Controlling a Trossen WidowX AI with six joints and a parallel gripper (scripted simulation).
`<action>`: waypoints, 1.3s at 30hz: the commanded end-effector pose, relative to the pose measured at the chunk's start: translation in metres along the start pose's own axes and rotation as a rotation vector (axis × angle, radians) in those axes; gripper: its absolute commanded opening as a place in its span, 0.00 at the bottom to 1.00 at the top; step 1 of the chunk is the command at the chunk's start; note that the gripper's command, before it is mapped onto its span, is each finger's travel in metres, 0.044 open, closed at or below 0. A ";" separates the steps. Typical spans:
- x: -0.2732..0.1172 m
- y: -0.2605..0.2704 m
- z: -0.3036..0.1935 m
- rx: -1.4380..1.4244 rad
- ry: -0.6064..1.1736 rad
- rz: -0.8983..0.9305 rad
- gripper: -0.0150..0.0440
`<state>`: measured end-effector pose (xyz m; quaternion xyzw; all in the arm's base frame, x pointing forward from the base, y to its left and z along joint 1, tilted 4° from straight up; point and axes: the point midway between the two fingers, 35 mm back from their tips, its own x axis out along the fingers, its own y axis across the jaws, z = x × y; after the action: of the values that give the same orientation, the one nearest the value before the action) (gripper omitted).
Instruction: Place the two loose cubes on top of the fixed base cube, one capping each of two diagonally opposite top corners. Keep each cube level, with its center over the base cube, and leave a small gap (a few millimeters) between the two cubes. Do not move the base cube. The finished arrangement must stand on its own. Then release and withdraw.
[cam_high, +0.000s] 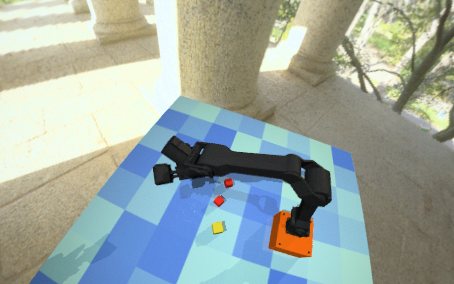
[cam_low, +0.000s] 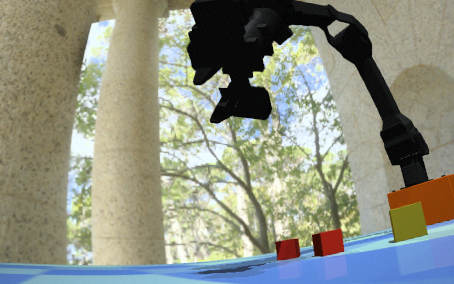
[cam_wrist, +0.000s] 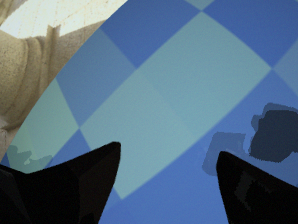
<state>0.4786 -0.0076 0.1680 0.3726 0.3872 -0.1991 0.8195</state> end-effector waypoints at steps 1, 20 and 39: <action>-0.001 -0.047 0.003 0.000 0.060 -0.103 0.70; -0.045 -0.221 -0.021 0.104 0.396 -0.431 0.70; 0.020 -0.251 -0.052 0.104 0.397 -0.431 0.70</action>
<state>0.3149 -0.1329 0.0278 0.3522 0.5907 -0.3112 0.6559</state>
